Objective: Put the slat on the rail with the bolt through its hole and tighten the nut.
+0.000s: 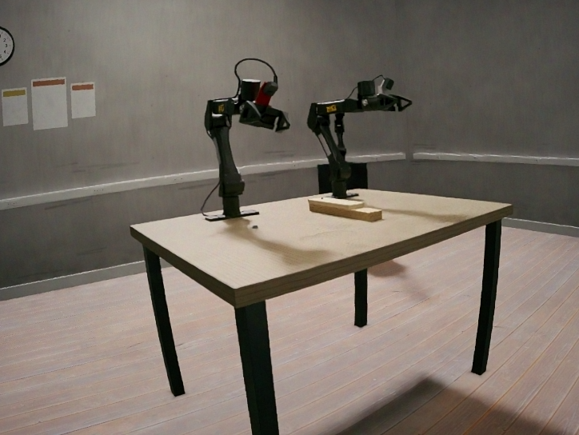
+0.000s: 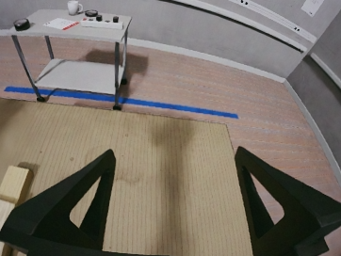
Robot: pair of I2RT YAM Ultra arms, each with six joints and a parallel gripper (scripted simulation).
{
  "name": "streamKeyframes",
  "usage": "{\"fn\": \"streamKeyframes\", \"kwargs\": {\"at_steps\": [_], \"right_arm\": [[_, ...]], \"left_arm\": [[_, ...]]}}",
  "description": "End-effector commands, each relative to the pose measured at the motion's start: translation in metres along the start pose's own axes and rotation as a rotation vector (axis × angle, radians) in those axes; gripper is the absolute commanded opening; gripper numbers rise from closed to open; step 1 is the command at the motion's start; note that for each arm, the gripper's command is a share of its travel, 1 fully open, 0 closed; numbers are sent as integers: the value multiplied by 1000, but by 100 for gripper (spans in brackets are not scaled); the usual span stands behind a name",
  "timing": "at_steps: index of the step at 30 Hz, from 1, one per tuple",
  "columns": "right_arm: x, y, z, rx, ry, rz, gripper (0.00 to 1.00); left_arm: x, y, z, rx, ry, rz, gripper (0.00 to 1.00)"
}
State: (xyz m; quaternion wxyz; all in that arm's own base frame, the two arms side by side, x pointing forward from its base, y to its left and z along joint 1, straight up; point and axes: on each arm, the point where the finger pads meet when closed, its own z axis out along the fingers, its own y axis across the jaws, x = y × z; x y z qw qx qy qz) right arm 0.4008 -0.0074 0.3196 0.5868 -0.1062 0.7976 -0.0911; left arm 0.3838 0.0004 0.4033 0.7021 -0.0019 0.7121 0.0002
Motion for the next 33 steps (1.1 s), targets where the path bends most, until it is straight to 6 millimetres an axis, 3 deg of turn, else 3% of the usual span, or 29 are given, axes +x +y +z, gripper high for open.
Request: {"fn": "streamKeyframes", "kwargs": {"at_steps": [1,4,17,21,33], "right_arm": [[29,5,8,-29,106,-90,100],[34,6,9,-35,123,-106,100],[99,20,18,-143,343,-316,100],[109,22,18,-165,376,-348,100],[166,34,11,-327,561,-540,100]], "left_arm": [[-8,1,-3,3,-27,2,100],[-8,1,-3,3,-27,2,100],[-8,1,-3,3,-27,2,100],[-8,1,-3,3,-27,2,100],[-8,1,-3,3,-27,2,100]]}}
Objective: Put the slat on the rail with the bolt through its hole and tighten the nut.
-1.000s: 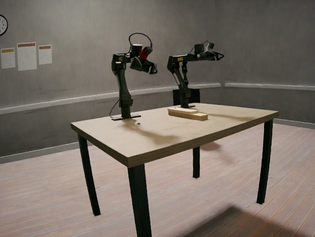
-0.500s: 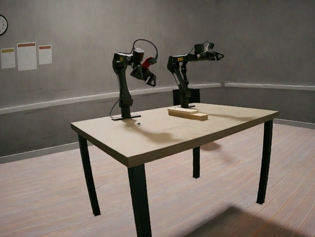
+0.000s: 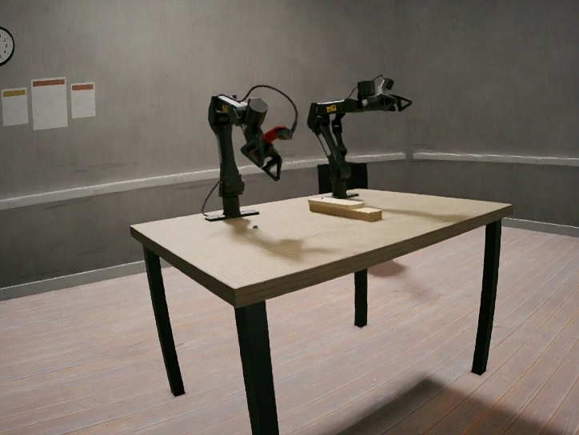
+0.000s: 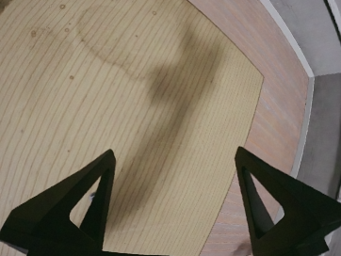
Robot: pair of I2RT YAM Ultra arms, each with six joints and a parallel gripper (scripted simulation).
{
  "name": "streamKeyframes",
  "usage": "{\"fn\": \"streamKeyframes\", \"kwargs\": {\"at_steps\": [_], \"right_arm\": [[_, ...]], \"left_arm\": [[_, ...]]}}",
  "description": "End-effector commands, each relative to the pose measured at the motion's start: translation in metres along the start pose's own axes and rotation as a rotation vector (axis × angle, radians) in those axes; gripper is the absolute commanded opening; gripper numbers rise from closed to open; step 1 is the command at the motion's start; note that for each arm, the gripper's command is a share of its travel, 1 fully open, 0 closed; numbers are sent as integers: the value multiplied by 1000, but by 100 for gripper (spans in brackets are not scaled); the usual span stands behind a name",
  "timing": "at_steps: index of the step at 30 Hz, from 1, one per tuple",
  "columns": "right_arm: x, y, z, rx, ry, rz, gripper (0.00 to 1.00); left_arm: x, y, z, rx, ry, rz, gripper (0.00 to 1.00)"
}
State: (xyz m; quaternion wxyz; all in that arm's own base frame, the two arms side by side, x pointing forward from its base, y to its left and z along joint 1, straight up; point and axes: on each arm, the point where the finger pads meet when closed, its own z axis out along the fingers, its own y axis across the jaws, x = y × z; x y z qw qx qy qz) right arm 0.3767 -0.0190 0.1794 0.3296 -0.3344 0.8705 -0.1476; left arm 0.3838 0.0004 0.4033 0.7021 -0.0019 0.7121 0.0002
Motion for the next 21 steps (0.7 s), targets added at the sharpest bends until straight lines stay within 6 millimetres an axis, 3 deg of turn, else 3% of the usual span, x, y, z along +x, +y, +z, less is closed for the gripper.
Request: {"fn": "streamKeyframes", "kwargs": {"at_steps": [1,21], "right_arm": [[25,21,9,-92,89,-95,100],[88,75,19,-408,274,-404,100]], "left_arm": [[-8,1,-3,3,-27,2,100],[-8,1,-3,3,-27,2,100]]}}
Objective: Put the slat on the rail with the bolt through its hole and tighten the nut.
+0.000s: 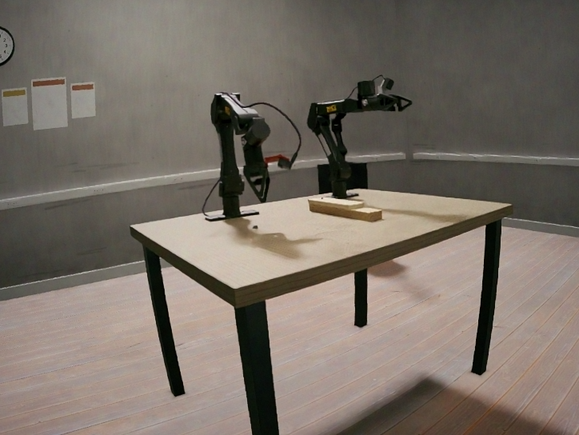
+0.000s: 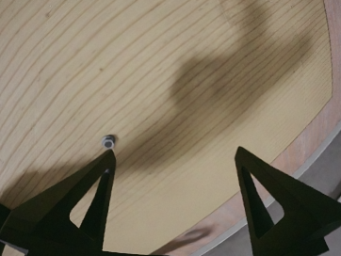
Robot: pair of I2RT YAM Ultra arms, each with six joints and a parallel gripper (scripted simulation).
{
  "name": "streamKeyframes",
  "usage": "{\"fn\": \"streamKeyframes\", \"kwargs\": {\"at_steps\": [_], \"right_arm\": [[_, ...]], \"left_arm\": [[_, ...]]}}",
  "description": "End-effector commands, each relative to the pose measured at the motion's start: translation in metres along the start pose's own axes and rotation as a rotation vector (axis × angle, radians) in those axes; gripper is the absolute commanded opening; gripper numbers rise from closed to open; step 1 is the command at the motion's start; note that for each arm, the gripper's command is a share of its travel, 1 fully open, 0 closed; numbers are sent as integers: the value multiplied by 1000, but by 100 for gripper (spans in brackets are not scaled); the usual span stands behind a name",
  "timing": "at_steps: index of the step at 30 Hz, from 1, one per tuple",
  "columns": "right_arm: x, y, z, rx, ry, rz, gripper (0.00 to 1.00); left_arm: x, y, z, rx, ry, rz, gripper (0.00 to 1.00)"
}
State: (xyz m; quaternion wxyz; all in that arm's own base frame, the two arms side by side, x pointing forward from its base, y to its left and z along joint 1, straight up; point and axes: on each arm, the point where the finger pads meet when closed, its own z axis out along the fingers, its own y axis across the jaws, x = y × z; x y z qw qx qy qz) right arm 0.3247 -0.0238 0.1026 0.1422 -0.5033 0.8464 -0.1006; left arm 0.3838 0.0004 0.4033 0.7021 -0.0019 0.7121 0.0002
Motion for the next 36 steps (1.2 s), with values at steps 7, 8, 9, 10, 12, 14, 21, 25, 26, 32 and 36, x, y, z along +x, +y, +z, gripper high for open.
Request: {"fn": "streamKeyframes", "kwargs": {"at_steps": [7,8,9,10,12,14,21,25,26,32,36], "right_arm": [[25,46,14,-224,77,-189,100],[28,51,15,-247,81,-210,100],[30,55,16,-271,86,-230,100],[32,59,16,-295,90,-250,100],[36,67,17,-338,95,-286,100],[38,71,17,-360,97,-307,100],[37,71,16,-354,95,-311,100],[37,71,16,-354,95,-311,100],[37,71,16,-354,95,-311,100],[37,71,16,-354,95,-309,100],[37,71,16,-354,95,-309,100]], "left_arm": [[-8,1,-3,3,-27,2,100],[-8,1,-3,3,-27,2,100],[-8,1,-3,3,-27,2,100],[-8,1,-3,3,-27,2,100],[-8,1,-3,3,-27,2,100],[-8,1,-3,3,-27,2,100],[-8,1,-3,3,-27,2,100],[-8,1,-3,3,-27,2,100],[-8,1,-3,3,-27,2,100],[-8,1,-3,3,-27,2,100],[-8,1,-3,3,-27,2,100]]}}
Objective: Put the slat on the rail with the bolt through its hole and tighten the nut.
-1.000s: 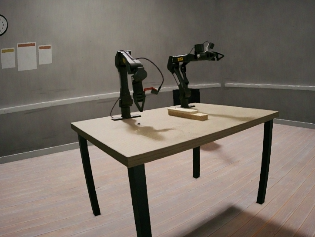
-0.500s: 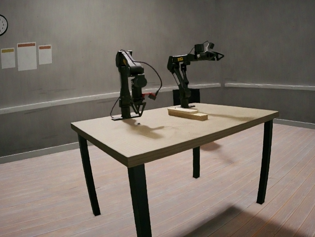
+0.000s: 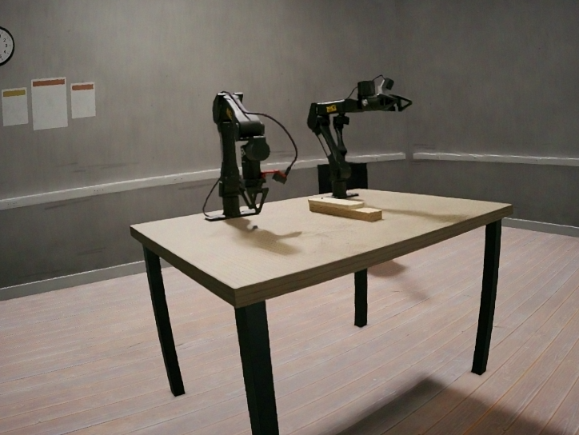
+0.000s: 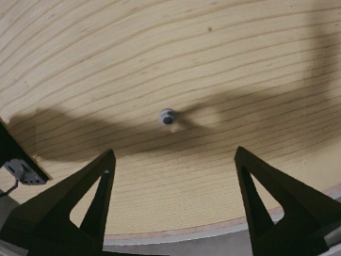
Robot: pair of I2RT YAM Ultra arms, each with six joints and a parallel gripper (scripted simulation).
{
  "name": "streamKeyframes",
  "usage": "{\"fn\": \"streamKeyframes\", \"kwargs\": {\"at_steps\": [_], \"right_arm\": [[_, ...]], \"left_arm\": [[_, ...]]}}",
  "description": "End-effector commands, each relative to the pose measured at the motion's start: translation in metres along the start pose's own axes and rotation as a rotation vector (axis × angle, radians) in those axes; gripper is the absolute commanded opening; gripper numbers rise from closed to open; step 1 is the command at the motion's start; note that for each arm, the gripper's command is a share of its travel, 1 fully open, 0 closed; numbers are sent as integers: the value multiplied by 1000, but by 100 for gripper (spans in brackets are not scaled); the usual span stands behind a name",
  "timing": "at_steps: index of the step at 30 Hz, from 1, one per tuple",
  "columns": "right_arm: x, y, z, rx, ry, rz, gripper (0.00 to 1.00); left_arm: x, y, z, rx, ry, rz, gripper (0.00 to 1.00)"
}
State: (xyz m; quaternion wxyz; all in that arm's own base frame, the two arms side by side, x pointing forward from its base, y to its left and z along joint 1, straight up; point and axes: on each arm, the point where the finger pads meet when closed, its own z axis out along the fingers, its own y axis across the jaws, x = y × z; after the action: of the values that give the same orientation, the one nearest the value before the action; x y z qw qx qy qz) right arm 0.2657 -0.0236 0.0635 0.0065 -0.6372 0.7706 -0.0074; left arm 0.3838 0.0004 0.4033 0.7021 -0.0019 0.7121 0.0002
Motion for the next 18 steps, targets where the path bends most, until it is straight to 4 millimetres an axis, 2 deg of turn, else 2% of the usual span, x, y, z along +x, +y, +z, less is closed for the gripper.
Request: {"fn": "streamKeyframes", "kwargs": {"at_steps": [1,5,6,18], "right_arm": [[2,11,3,-35,2,-4,100],[2,11,3,-35,2,-4,100],[1,4,0,-10,0,-1,100],[1,4,6,-13,0,-1,100]], "left_arm": [[-8,1,-3,3,-27,2,100],[-8,1,-3,3,-27,2,100],[-8,1,-3,3,-27,2,100],[-8,1,-3,3,-27,2,100]]}}
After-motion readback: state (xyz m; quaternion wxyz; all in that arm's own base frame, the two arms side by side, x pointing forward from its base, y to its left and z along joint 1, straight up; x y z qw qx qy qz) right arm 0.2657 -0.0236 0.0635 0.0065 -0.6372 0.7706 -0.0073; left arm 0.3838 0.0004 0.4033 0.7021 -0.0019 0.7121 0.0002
